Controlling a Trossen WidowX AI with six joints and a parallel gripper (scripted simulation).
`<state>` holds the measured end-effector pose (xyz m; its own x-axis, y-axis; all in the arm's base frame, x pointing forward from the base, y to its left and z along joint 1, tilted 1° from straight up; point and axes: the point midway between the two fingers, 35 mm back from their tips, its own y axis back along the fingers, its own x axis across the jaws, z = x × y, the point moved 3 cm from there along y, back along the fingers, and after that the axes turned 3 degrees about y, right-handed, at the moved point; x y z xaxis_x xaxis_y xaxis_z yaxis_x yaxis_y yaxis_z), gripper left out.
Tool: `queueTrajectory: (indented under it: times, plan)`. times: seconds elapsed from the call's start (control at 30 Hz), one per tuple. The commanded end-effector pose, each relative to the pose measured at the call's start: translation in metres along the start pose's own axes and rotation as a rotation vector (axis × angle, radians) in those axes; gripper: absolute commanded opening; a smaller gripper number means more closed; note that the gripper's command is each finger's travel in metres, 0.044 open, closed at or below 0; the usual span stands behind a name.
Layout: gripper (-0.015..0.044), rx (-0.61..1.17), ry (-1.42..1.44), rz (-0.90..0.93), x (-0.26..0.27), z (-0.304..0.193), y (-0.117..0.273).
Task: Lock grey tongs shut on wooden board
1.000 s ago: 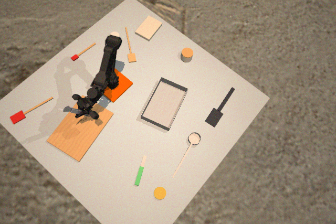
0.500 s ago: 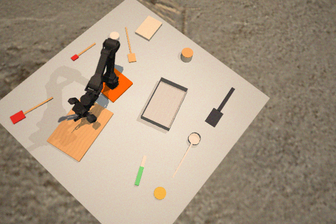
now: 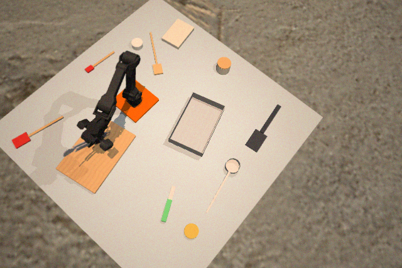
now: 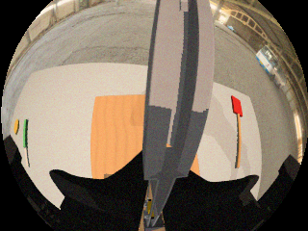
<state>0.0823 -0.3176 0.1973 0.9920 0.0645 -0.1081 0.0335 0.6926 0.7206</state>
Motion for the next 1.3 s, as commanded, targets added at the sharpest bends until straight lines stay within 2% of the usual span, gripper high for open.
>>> queueTrajectory:
  times: [0.0, 1.27]
  plan:
    - [-0.015, 0.054, -0.012, 0.012, -0.001, 0.008, 0.0]
    - [-0.015, 0.67, -0.087, 0.083, -0.014, 0.024, 0.005]
